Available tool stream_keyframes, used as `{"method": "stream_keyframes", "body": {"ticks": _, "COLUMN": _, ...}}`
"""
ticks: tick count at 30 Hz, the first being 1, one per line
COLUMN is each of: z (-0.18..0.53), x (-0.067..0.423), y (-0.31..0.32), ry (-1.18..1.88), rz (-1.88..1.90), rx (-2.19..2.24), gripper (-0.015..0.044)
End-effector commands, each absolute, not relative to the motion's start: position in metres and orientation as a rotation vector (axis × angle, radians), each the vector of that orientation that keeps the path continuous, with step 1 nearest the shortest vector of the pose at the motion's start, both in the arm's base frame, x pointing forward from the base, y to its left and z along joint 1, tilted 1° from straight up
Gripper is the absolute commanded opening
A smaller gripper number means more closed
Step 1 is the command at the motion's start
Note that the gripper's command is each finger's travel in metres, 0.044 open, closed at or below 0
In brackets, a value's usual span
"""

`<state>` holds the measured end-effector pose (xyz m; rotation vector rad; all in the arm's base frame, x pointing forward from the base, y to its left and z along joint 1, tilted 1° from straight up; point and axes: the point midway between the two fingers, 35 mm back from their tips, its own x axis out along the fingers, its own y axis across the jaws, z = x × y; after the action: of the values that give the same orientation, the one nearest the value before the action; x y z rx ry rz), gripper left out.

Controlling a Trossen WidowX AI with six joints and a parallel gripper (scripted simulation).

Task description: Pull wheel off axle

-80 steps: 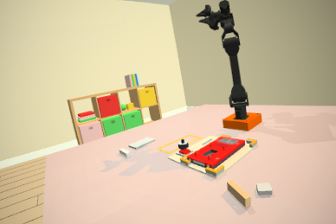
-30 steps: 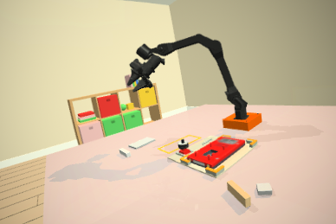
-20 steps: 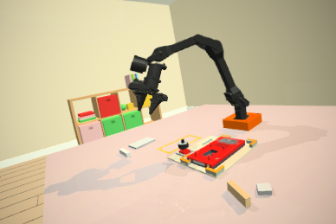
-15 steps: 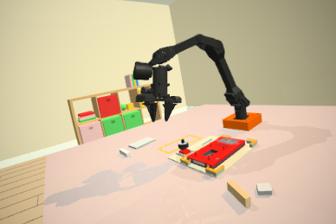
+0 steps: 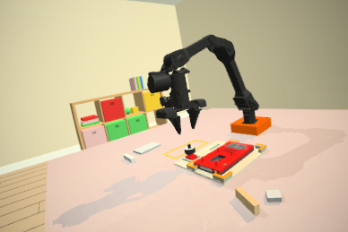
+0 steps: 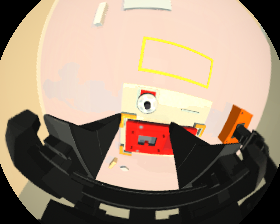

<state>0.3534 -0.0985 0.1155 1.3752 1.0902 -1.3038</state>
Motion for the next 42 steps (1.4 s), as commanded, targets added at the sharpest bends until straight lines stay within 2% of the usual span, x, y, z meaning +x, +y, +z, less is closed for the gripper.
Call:
{"method": "stream_keyframes", "body": {"ticks": 1, "z": 0.114, "x": 0.351, "y": -0.099, "ry": 1.083, "rz": -1.312, "rx": 1.377, "gripper": 0.03}}
{"method": "stream_keyframes", "body": {"ticks": 11, "z": 0.046, "x": 0.354, "y": -0.099, "ry": 1.083, "rz": -1.312, "rx": 1.377, "gripper": 0.03}}
{"method": "stream_keyframes", "body": {"ticks": 15, "z": 0.041, "x": 0.355, "y": -0.099, "ry": 1.083, "rz": -1.312, "rx": 1.377, "gripper": 0.03}}
{"method": "stream_keyframes", "body": {"ticks": 16, "z": 0.043, "x": 0.353, "y": -0.098, "ry": 1.099, "rz": -1.314, "rx": 1.373, "gripper": 0.0274}}
{"method": "stream_keyframes", "body": {"ticks": 32, "z": 0.043, "x": 0.353, "y": -0.098, "ry": 1.099, "rz": -1.314, "rx": 1.373, "gripper": 0.0167}}
{"method": "stream_keyframes", "body": {"ticks": 38, "z": 0.044, "x": 0.353, "y": -0.098, "ry": 1.098, "rz": -1.314, "rx": 1.373, "gripper": 0.001}}
{"method": "stream_keyframes", "body": {"ticks": 42, "z": 0.046, "x": 0.353, "y": -0.098, "ry": 1.098, "rz": -1.314, "rx": 1.374, "gripper": 0.0}}
